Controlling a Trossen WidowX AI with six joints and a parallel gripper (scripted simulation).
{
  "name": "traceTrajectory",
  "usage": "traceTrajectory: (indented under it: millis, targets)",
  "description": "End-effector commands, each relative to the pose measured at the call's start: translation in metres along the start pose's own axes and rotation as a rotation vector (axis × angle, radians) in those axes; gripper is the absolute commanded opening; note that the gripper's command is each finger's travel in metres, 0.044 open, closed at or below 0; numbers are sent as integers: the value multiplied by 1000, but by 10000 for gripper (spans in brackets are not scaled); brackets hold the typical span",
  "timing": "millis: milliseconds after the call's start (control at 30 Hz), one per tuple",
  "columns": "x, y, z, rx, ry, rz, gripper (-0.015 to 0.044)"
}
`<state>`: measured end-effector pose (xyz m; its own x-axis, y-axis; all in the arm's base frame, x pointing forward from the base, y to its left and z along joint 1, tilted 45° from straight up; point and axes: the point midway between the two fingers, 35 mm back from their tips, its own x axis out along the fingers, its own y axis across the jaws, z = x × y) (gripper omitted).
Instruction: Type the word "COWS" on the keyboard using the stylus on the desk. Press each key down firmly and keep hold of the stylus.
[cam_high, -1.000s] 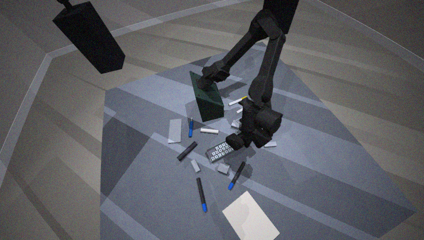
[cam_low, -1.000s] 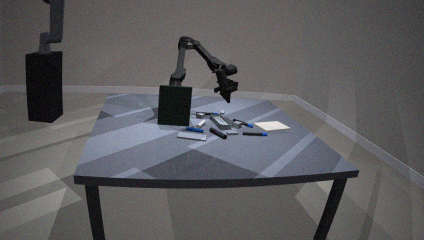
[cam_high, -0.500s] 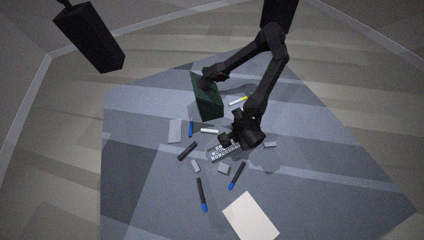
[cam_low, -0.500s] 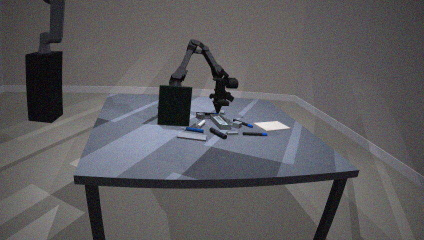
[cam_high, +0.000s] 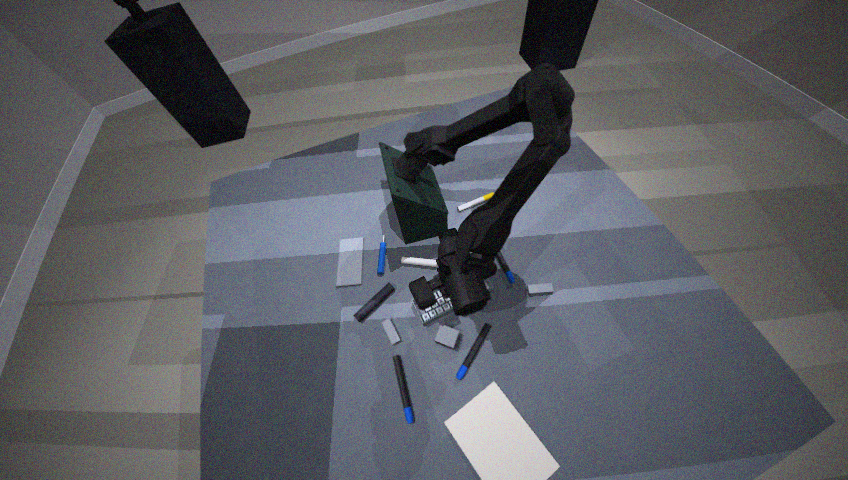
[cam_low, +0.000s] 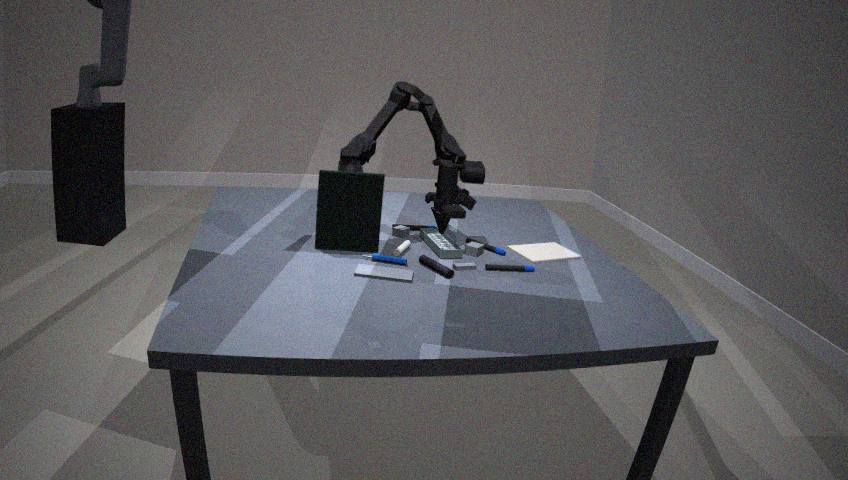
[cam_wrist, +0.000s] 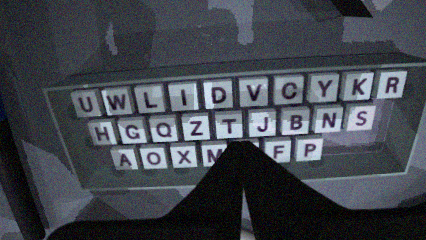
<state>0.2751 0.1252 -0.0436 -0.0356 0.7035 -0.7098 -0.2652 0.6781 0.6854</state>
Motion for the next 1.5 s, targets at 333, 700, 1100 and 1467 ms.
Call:
traceTrajectory:
  millis: [333, 700, 1100, 1467]
  targets:
    - [1, -63, 0, -5, 3, 2, 0]
    - [1, -47, -19, -4, 4, 2, 0]
    - [1, -36, -30, -4, 4, 2, 0]
    - [1, 36, -30, -3, 5, 6, 0]
